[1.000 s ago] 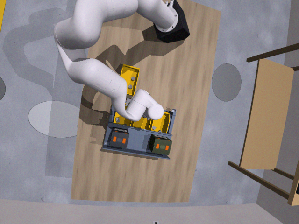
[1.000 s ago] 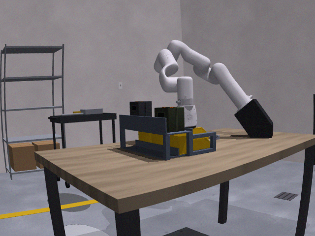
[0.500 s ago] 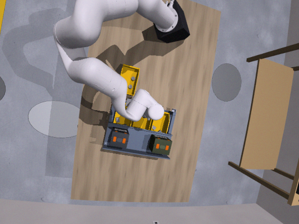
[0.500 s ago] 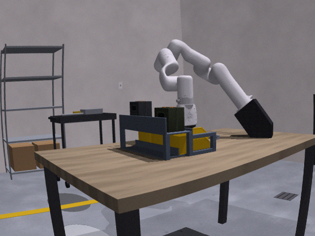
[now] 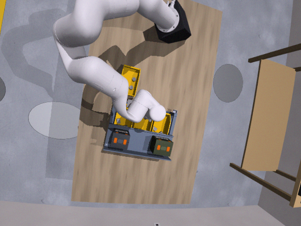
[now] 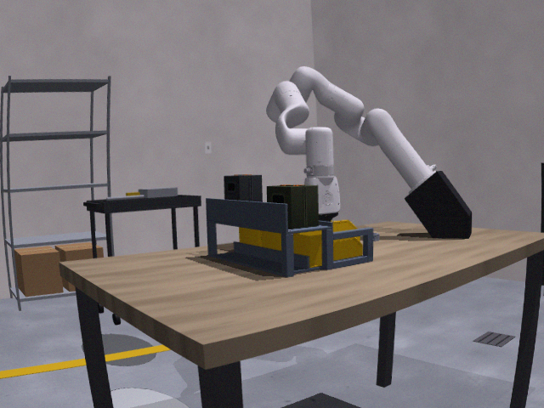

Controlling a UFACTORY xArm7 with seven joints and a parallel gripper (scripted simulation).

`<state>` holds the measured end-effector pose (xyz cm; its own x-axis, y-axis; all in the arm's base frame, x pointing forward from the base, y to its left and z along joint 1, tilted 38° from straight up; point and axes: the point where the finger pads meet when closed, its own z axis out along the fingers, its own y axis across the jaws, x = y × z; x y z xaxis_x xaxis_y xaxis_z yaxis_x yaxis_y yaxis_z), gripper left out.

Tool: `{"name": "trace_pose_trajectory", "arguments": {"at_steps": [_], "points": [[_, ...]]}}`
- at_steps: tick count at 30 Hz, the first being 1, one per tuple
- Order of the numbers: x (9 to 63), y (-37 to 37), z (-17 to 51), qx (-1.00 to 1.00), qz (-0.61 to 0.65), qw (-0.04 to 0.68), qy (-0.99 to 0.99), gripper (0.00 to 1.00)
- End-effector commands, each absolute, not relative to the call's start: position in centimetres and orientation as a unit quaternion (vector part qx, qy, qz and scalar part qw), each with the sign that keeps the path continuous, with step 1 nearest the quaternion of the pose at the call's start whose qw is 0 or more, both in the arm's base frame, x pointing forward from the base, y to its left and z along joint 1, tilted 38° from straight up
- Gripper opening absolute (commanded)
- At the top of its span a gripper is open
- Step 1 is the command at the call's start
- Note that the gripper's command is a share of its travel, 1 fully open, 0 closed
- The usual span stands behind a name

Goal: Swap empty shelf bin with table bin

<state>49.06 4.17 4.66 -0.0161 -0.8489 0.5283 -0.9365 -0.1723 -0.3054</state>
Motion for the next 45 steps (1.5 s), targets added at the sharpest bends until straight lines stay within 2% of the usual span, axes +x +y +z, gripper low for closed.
{"name": "trace_pose_trajectory", "arguments": {"at_steps": [1, 26, 45], "points": [[49.1, 4.4, 4.8, 0.699, 0.315, 0.068, -0.639, 0.0], [48.9, 4.3, 4.7, 0.699, 0.315, 0.068, -0.639, 0.0], [46.7, 3.9, 4.0, 0.699, 0.315, 0.068, -0.639, 0.0]]}}
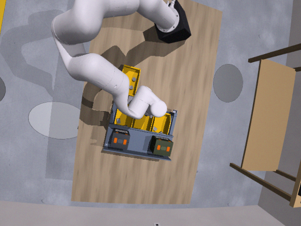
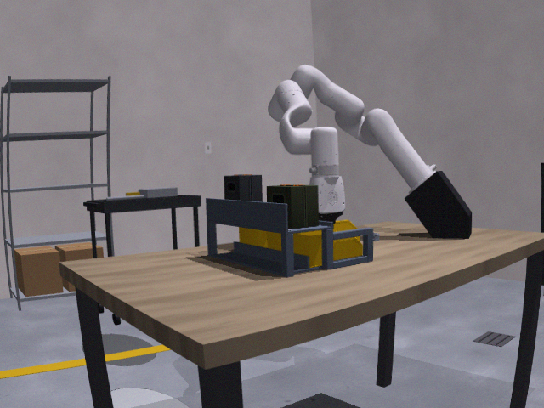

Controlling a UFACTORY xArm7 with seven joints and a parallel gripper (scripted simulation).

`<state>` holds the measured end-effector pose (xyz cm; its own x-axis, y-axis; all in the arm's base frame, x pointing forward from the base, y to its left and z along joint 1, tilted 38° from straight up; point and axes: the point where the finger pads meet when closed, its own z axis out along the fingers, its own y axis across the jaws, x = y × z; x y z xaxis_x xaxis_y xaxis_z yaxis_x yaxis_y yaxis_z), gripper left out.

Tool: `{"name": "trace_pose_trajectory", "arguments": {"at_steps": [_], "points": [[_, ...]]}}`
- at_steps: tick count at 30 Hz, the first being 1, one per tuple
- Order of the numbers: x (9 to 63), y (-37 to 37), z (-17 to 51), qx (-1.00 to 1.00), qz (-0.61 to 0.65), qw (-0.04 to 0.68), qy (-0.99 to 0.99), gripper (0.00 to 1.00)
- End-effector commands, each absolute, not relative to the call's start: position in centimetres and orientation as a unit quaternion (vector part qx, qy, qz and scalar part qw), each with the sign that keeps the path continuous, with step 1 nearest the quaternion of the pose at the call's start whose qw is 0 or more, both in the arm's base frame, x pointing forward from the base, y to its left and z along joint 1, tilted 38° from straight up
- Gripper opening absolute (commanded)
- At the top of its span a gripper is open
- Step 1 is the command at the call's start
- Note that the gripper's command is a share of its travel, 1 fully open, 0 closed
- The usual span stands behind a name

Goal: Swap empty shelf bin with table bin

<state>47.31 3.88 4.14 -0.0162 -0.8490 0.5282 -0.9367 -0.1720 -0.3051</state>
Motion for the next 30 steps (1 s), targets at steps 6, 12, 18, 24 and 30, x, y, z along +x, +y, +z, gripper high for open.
{"name": "trace_pose_trajectory", "arguments": {"at_steps": [6, 12, 18, 24, 30], "points": [[45.4, 3.7, 3.6, 0.699, 0.315, 0.068, -0.639, 0.0], [44.4, 3.5, 3.3, 0.699, 0.315, 0.068, -0.639, 0.0], [42.7, 3.2, 2.7, 0.699, 0.315, 0.068, -0.639, 0.0], [41.0, 2.9, 2.1, 0.699, 0.315, 0.068, -0.639, 0.0], [39.8, 2.6, 1.8, 0.699, 0.315, 0.068, -0.639, 0.0]]}}
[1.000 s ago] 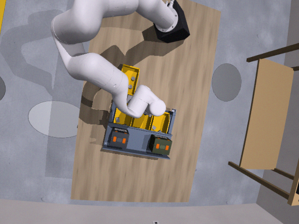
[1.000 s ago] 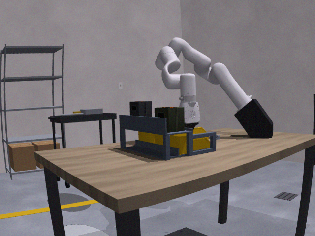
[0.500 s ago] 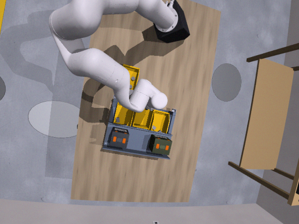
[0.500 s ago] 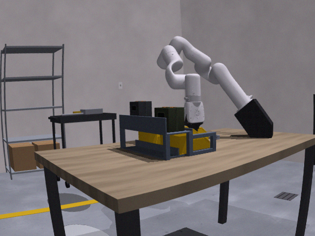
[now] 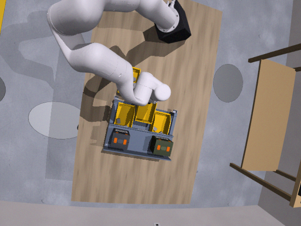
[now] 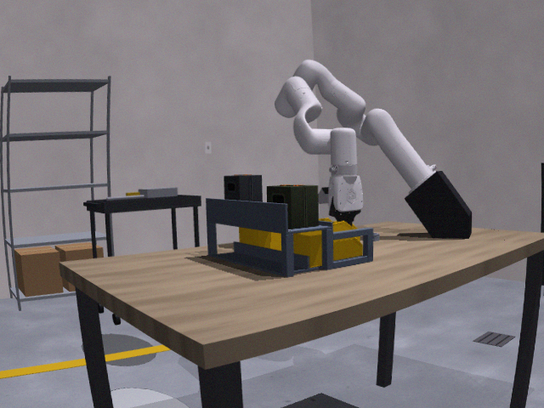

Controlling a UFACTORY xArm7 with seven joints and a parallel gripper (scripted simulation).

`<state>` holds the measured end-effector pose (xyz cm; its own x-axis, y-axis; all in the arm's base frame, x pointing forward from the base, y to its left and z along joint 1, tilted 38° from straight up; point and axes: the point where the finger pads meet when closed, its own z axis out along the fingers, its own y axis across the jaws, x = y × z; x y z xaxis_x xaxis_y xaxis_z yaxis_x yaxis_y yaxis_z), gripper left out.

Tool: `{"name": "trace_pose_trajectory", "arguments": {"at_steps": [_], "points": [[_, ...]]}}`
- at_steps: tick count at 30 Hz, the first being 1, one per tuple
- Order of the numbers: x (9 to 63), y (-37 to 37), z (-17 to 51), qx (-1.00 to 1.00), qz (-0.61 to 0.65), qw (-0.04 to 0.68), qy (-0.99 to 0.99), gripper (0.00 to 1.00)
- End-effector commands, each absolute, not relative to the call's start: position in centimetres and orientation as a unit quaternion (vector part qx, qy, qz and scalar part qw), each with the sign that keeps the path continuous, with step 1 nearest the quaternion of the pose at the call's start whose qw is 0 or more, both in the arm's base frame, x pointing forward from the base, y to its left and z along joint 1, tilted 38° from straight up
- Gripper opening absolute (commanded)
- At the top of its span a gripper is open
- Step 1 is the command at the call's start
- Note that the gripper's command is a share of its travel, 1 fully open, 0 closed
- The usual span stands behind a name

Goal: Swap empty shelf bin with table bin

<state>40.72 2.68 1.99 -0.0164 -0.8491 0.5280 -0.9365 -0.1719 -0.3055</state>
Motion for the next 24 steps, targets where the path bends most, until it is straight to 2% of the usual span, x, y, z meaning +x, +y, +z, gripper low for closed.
{"name": "trace_pose_trajectory", "arguments": {"at_steps": [1, 24], "points": [[39.5, 2.6, 1.7, 0.699, 0.315, 0.068, -0.639, 0.0], [35.2, 1.8, 0.2, 0.699, 0.315, 0.068, -0.639, 0.0]]}}
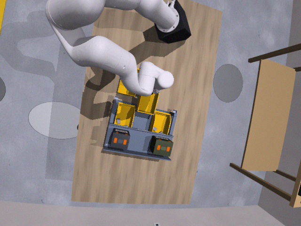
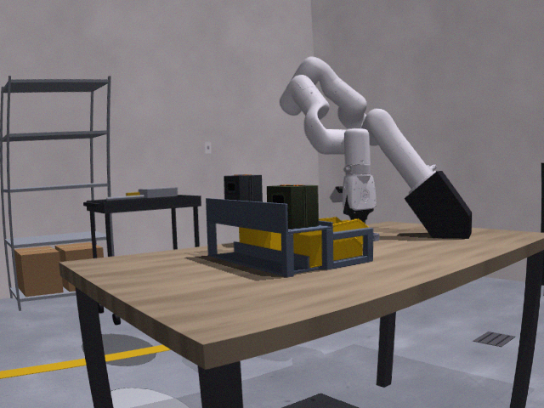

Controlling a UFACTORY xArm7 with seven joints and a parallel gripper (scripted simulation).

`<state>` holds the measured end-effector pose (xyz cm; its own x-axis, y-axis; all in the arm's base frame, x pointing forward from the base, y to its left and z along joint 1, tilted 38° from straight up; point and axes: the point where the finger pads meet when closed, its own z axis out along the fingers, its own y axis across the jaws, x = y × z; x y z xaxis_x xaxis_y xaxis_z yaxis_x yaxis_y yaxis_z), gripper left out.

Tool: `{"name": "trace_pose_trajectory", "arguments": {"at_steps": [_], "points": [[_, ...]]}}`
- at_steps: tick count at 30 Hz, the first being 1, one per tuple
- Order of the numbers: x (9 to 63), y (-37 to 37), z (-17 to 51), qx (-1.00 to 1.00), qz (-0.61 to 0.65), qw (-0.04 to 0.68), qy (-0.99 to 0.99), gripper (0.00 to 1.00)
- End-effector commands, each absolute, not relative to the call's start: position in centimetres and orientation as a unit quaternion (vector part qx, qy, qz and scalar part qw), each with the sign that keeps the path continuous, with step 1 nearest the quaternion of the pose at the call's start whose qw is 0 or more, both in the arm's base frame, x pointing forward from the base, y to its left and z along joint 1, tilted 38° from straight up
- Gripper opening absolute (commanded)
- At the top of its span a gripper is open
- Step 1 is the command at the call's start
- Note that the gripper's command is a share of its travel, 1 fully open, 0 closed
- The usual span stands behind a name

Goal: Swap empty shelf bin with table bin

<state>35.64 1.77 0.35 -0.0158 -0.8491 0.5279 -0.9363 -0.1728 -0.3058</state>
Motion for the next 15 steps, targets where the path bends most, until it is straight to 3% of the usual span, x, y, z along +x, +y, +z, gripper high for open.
{"name": "trace_pose_trajectory", "arguments": {"at_steps": [1, 15], "points": [[35.1, 1.76, 0.21, 0.699, 0.315, 0.068, -0.639, 0.0], [34.51, 1.65, 0.02, 0.699, 0.315, 0.068, -0.639, 0.0]]}}
